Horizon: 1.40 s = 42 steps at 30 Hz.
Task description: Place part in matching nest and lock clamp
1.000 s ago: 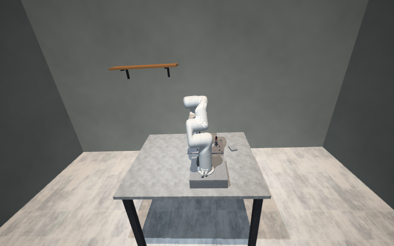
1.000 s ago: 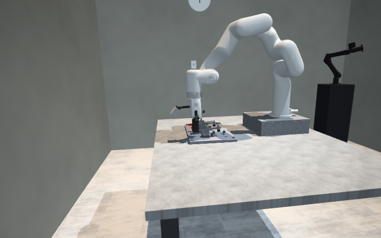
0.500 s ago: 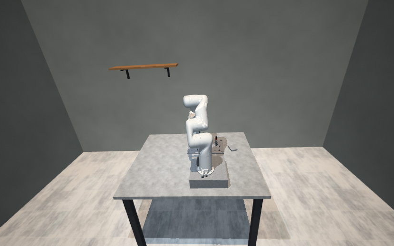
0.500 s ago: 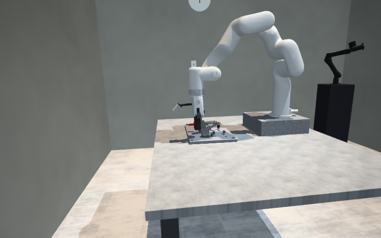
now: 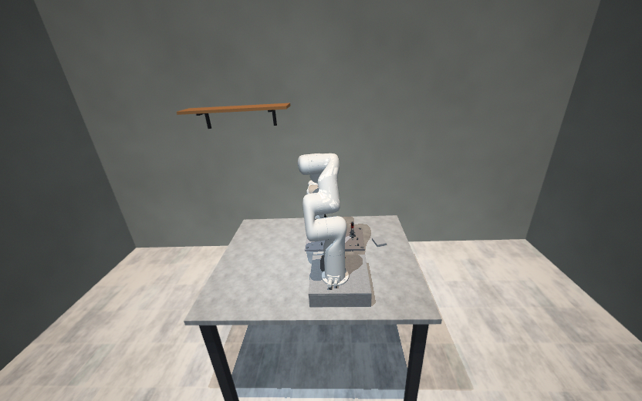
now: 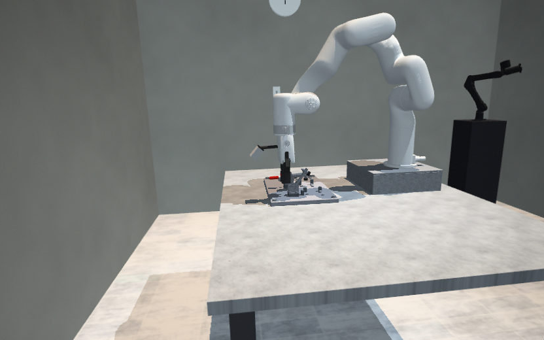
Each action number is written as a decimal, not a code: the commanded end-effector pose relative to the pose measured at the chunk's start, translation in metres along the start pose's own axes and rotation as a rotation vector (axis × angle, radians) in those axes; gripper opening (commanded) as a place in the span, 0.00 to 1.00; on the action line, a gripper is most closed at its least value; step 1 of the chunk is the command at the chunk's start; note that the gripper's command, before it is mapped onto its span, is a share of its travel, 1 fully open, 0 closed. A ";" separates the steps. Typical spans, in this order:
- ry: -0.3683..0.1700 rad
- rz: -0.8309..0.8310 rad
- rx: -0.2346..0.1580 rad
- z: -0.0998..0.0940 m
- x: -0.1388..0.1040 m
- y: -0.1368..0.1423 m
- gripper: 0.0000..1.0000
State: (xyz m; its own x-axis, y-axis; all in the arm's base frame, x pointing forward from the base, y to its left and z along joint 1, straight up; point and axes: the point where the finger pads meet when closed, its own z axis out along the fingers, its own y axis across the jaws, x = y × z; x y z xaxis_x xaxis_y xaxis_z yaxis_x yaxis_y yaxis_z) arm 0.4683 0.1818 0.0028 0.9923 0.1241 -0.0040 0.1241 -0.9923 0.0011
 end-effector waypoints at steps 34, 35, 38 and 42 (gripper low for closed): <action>0.002 0.000 0.000 -0.003 -0.018 0.000 0.00; 0.002 0.000 0.000 -0.003 -0.018 0.000 0.00; 0.002 0.000 0.000 -0.003 -0.018 0.000 0.00; 0.002 0.000 0.000 -0.003 -0.018 0.000 0.00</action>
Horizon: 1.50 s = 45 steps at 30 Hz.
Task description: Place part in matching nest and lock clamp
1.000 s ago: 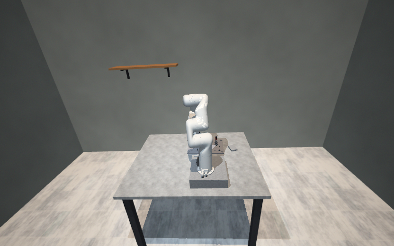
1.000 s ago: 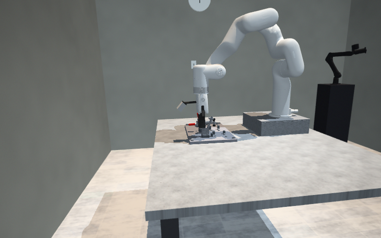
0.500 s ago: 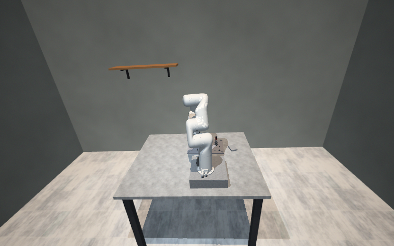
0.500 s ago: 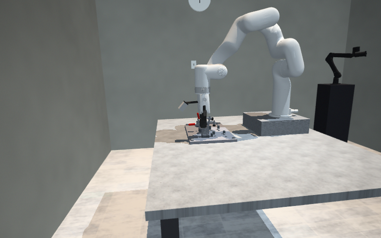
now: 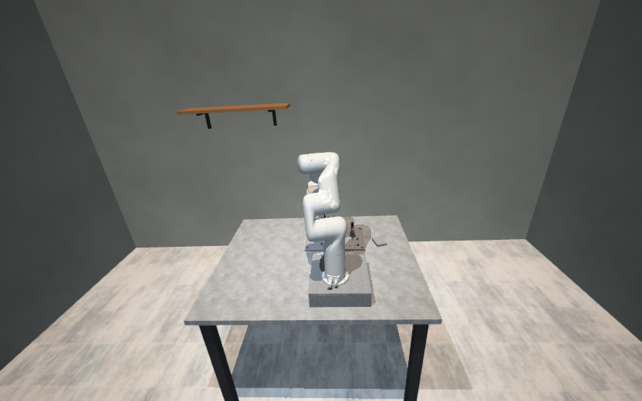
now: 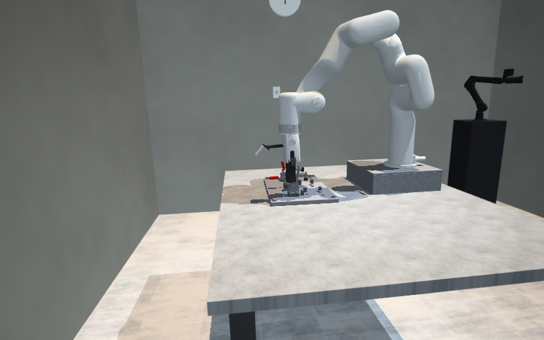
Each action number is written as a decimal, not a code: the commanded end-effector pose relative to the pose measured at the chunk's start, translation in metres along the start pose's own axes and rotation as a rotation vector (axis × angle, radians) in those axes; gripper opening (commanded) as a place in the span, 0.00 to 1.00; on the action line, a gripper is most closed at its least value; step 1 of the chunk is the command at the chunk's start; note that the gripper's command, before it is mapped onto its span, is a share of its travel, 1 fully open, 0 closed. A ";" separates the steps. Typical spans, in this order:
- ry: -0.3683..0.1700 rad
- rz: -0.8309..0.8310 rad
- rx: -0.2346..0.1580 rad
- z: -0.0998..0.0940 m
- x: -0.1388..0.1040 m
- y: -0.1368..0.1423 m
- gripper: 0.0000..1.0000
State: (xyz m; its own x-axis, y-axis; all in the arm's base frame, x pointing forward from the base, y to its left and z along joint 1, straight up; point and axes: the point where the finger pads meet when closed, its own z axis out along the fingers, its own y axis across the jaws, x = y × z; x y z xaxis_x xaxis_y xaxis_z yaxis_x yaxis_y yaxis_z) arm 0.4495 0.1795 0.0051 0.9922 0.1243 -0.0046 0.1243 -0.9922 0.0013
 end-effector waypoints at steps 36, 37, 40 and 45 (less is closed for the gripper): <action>0.002 0.000 0.001 -0.001 -0.004 0.000 0.00; 0.002 0.000 0.001 -0.001 -0.004 0.000 0.00; 0.002 0.000 0.001 -0.001 -0.004 0.000 0.00; 0.002 0.000 0.001 -0.001 -0.004 0.000 0.00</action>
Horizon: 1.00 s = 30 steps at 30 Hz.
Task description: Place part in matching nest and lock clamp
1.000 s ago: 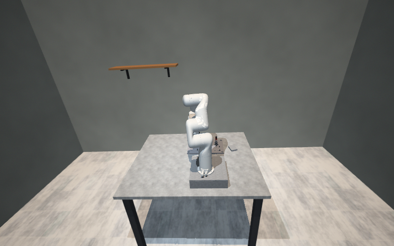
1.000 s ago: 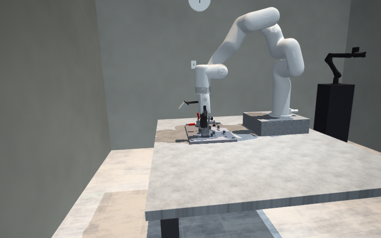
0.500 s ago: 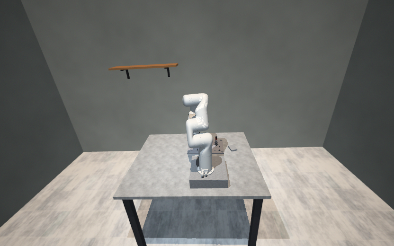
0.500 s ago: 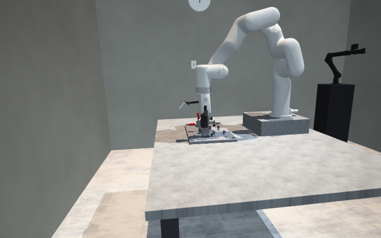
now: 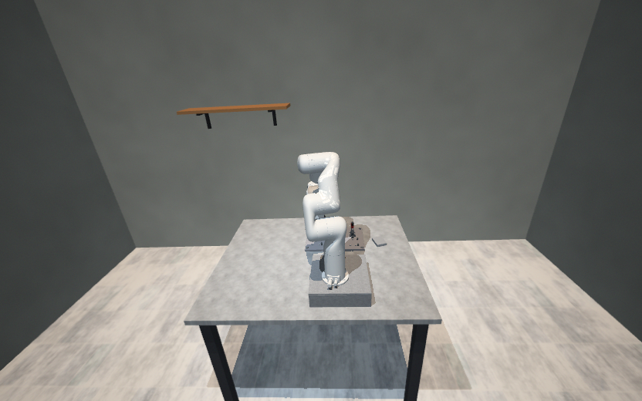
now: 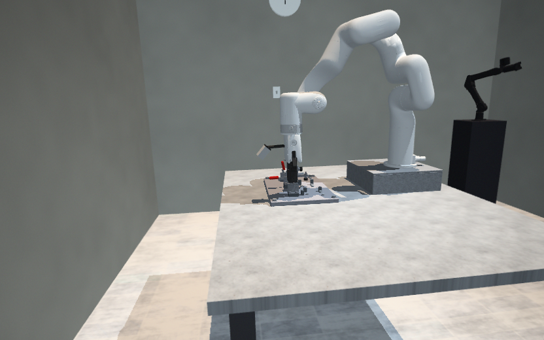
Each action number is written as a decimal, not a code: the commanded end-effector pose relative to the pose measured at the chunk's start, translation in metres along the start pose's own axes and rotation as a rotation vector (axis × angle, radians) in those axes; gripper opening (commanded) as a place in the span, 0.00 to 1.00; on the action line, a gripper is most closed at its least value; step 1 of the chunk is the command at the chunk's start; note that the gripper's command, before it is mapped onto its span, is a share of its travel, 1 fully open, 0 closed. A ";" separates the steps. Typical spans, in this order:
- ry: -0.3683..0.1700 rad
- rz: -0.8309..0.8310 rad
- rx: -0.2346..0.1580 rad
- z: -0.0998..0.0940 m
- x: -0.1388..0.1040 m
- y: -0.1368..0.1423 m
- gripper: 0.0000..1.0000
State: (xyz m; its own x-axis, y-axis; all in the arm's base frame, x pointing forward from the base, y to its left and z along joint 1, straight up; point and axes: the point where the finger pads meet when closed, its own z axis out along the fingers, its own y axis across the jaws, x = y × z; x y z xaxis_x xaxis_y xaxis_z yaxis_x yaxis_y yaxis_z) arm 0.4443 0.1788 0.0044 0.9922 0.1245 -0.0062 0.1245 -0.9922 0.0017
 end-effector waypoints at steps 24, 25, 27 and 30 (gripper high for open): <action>0.004 0.000 0.001 -0.002 0.001 0.000 0.47; 0.004 0.000 0.001 -0.002 0.001 0.000 0.47; 0.004 0.000 0.001 -0.002 0.001 0.000 0.47; 0.004 0.000 0.001 -0.002 0.001 0.000 0.47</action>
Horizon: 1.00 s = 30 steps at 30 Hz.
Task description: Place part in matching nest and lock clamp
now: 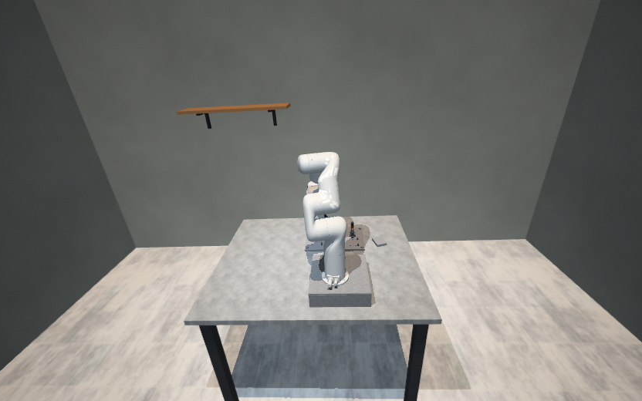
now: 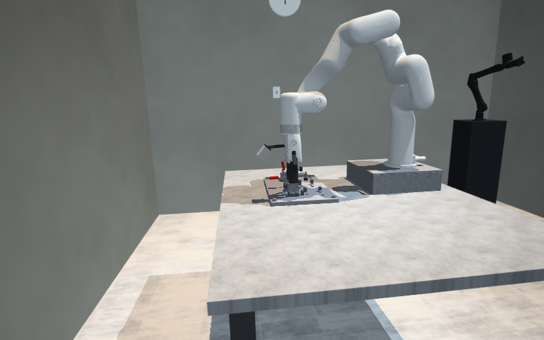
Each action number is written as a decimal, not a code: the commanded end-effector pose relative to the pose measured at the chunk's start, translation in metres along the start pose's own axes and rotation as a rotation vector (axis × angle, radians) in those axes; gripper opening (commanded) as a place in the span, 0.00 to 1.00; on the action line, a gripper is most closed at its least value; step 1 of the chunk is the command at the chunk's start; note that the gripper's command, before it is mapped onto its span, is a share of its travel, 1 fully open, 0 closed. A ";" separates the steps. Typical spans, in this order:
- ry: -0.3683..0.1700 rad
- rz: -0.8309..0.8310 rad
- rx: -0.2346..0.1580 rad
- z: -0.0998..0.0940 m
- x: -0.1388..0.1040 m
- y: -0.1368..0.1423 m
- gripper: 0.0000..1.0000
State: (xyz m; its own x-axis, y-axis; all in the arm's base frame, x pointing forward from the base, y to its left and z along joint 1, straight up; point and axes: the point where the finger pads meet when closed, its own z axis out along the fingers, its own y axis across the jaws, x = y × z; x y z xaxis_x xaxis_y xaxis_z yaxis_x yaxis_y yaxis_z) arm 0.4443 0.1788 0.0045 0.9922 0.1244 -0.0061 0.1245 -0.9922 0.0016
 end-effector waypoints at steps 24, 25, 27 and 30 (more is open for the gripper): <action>0.004 0.000 0.001 -0.038 0.001 0.000 0.47; 0.004 0.000 0.001 -0.042 0.001 0.000 0.47; 0.004 0.000 0.001 -0.049 0.001 0.000 0.47; 0.004 0.000 0.001 -0.057 0.001 0.000 0.47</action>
State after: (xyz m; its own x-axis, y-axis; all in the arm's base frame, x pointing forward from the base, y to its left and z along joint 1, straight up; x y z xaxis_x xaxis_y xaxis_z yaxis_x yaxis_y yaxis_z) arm 0.4450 0.1792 0.0512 0.9922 0.1244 -0.0046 0.1244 -0.9922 0.0012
